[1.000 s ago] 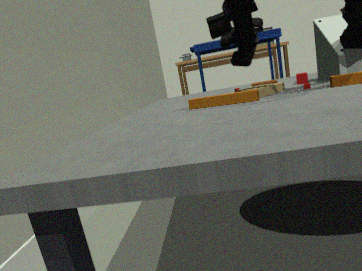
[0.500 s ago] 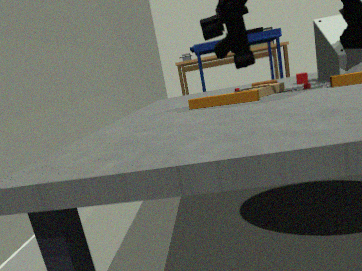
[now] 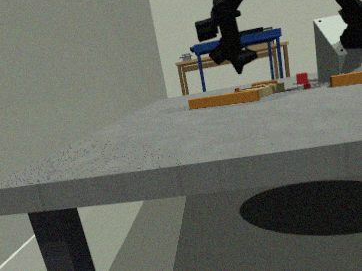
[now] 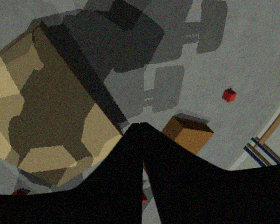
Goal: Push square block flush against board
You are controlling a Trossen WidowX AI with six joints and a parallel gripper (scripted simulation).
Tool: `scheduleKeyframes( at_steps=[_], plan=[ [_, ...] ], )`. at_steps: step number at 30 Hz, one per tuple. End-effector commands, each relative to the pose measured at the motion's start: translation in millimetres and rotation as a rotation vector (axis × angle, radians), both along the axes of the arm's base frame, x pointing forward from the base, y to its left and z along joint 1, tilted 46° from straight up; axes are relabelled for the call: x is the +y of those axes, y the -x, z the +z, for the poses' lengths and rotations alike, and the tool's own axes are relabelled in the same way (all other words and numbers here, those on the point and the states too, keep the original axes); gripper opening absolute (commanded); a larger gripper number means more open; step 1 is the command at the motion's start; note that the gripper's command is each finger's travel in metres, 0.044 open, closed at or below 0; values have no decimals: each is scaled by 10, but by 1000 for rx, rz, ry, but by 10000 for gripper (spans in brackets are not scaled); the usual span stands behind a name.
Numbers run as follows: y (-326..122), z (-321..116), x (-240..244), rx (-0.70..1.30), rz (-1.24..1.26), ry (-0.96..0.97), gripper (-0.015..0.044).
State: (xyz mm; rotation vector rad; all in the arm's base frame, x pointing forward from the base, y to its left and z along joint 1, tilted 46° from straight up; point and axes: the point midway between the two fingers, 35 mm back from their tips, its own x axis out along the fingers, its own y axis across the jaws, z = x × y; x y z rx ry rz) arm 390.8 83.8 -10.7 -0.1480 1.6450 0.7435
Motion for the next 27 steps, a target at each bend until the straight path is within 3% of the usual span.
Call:
scheduleKeyframes(
  at_steps=[1,27],
  plan=[
    [-48,-56,38,-32,90,-76,0],
    [-428,-178,171,-484,691,-553,0]
  ],
)
